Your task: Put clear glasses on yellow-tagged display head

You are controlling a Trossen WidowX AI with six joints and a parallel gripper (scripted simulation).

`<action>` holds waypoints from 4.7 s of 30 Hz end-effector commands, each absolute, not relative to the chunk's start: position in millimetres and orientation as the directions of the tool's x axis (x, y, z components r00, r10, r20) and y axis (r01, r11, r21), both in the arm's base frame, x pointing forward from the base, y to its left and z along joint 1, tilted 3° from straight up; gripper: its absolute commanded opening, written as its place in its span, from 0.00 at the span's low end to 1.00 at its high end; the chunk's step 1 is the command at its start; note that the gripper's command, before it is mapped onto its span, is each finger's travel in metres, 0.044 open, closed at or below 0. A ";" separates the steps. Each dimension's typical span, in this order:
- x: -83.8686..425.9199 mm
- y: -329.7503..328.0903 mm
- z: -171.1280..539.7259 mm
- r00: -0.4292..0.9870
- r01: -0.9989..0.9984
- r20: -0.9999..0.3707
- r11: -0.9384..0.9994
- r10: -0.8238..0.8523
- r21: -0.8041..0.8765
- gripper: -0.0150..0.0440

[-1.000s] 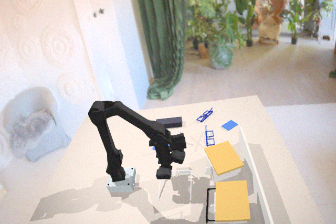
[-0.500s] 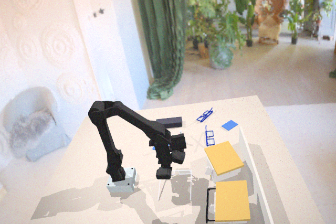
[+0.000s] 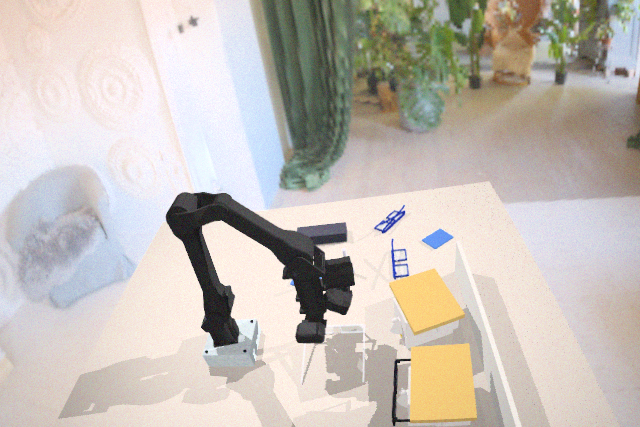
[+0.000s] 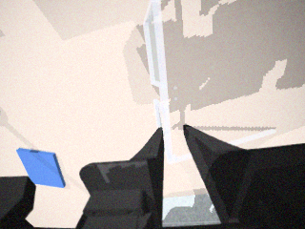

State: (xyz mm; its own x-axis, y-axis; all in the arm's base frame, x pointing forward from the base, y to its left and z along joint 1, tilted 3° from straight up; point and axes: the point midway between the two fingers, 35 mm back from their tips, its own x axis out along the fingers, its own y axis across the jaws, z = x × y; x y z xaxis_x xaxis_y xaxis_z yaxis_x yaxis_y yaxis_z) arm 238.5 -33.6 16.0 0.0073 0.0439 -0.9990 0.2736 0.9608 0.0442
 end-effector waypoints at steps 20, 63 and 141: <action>242.8 -28.2 60.4 0.015 0.268 -0.999 0.962 0.043 0.045 0.59; 241.6 -31.6 24.1 0.011 0.267 -0.999 0.963 0.041 0.043 0.49; 246.2 -44.3 103.1 0.009 0.087 -0.999 0.995 0.043 0.043 0.25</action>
State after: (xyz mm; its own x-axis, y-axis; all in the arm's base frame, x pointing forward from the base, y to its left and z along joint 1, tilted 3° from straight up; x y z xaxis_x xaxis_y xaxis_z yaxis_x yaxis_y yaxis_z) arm 245.2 -39.5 103.8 0.0127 0.0431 -0.9990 0.1641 0.9854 0.0446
